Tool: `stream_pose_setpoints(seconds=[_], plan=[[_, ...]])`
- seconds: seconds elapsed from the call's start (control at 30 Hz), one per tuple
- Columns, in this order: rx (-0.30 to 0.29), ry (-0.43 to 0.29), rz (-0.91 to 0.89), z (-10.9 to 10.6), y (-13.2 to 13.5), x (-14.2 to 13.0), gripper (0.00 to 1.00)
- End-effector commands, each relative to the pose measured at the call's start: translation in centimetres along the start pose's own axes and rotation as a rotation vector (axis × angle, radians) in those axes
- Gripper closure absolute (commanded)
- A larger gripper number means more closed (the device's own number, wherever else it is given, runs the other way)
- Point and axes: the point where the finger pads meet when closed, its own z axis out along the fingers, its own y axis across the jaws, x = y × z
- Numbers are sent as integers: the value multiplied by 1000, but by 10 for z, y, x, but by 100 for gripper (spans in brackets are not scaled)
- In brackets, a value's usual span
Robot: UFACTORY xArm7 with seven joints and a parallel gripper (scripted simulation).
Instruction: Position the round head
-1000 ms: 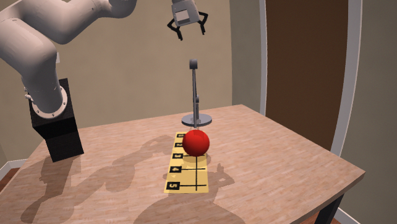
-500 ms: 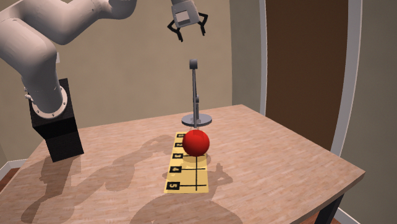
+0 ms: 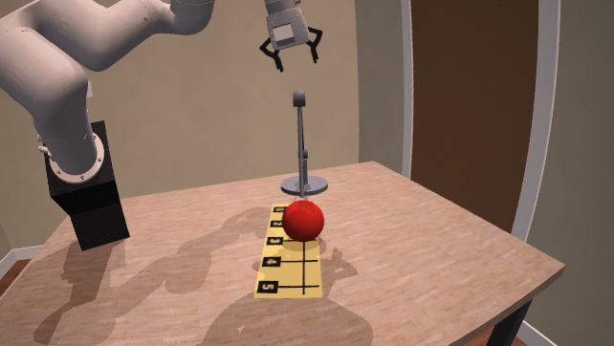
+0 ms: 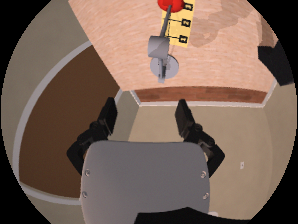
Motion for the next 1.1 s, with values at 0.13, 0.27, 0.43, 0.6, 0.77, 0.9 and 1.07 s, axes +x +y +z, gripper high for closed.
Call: stream_pose_setpoints(seconds=[0.13,0.27,0.43,0.6,0.77,0.9,1.07], plan=[[-112,170,-4,10,2,1,0],[-115,178,-6,16,3,2,0],[-117,180,-6,17,3,2,0],[-117,180,-6,17,3,2,0],[-117,180,-6,17,3,2,0],[-117,180,-6,17,3,2,0],[-118,180,-6,18,3,2,0]])
